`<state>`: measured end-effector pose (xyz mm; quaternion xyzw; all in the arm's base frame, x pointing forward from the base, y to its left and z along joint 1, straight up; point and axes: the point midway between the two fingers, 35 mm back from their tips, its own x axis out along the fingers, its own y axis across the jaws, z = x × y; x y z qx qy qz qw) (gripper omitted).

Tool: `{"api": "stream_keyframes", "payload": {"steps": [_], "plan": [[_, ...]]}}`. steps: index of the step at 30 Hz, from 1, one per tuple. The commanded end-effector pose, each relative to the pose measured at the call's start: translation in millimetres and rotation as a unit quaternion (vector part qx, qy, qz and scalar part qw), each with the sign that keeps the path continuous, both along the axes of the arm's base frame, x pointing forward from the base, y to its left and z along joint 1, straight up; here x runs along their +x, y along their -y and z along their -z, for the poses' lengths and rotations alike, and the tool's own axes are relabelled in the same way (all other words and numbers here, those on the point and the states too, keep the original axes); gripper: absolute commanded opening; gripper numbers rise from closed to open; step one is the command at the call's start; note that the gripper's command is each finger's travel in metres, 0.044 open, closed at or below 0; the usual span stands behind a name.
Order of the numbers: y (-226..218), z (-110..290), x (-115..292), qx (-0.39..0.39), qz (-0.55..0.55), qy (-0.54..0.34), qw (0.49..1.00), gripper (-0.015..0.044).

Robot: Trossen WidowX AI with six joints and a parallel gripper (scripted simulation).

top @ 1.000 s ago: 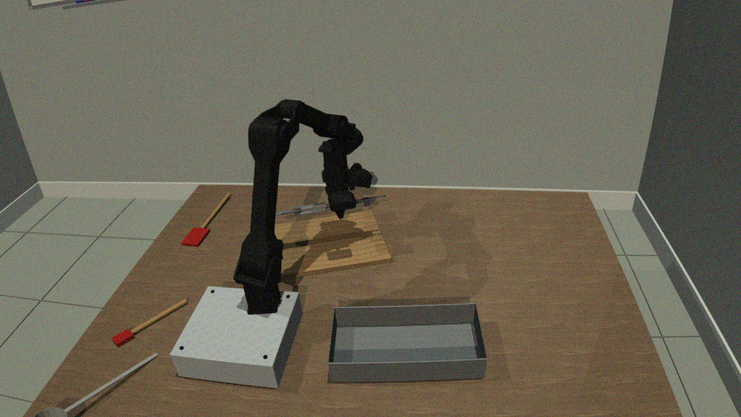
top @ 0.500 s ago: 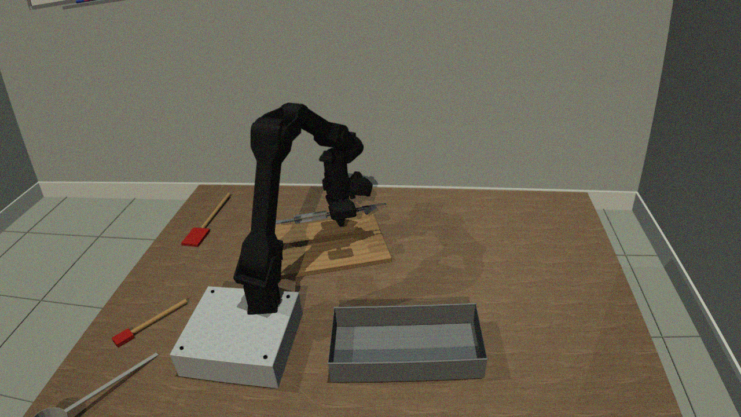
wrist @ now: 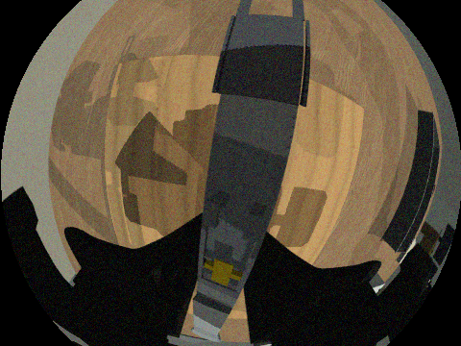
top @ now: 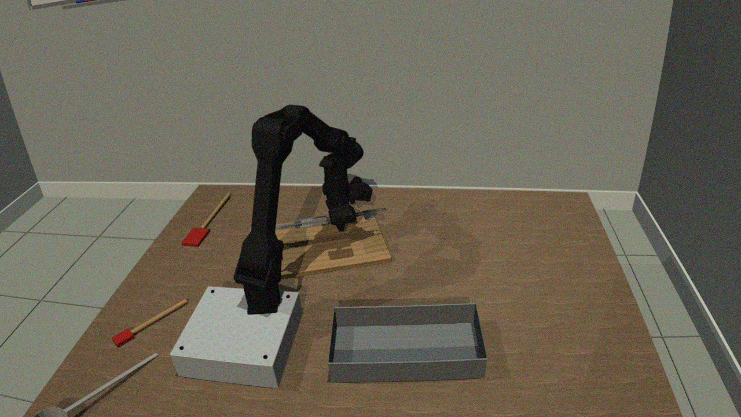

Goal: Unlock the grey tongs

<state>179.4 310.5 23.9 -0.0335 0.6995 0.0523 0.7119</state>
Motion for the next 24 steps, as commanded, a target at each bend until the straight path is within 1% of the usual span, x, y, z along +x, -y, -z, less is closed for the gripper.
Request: {"api": "stream_keyframes", "payload": {"steps": [1,18,19,24], "plan": [[-0.1,-0.2,0.0,0.0,0.0,0.0,1.0,-0.0019],[-0.1,-0.2,0.0,0.0,0.0,0.0,1.0,0.0428],[-0.1,-0.2,0.0,0.0,0.0,0.0,1.0,0.044],[6.7,-5.0,3.1,0.0,0.0,0.0,1.0,0.044]]}}
